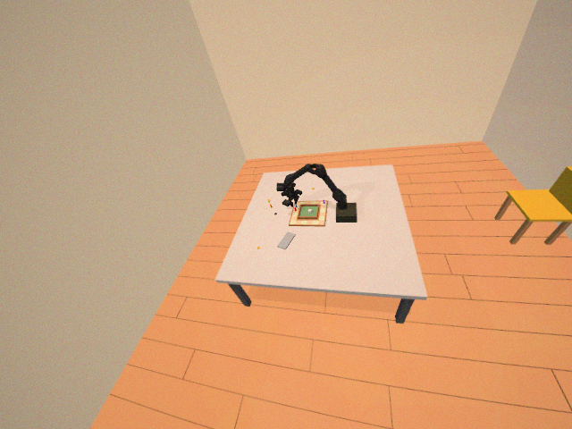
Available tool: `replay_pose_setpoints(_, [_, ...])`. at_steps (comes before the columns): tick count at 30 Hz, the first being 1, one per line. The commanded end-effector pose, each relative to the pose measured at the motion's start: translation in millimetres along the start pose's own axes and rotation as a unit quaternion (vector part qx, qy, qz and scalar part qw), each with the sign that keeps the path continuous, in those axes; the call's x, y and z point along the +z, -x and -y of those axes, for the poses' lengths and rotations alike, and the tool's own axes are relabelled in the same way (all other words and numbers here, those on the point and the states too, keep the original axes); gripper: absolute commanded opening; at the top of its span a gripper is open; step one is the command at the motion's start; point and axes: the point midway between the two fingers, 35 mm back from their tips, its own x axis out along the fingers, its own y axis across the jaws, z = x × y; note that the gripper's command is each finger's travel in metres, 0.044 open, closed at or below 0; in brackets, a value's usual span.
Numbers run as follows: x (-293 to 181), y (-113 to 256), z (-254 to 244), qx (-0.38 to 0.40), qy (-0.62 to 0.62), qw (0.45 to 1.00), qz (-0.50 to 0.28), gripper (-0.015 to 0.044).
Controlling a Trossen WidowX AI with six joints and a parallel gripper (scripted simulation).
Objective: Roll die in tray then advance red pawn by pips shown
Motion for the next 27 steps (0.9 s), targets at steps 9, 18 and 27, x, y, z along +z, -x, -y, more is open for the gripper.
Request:
replay_pose_setpoints(9, [-1.7, -20.1, 1.0, -0.001, -0.003, 1.0, -0.006, 0.02])
replay_pose_setpoints(18, [-1.8, -34.0, 1.1, -0.001, -0.002, 1.0, -0.005, 0.02])
replay_pose_setpoints(27, [-2.6, -47.8, 1.6, -0.002, -0.003, 1.0, -0.006, 0.02])
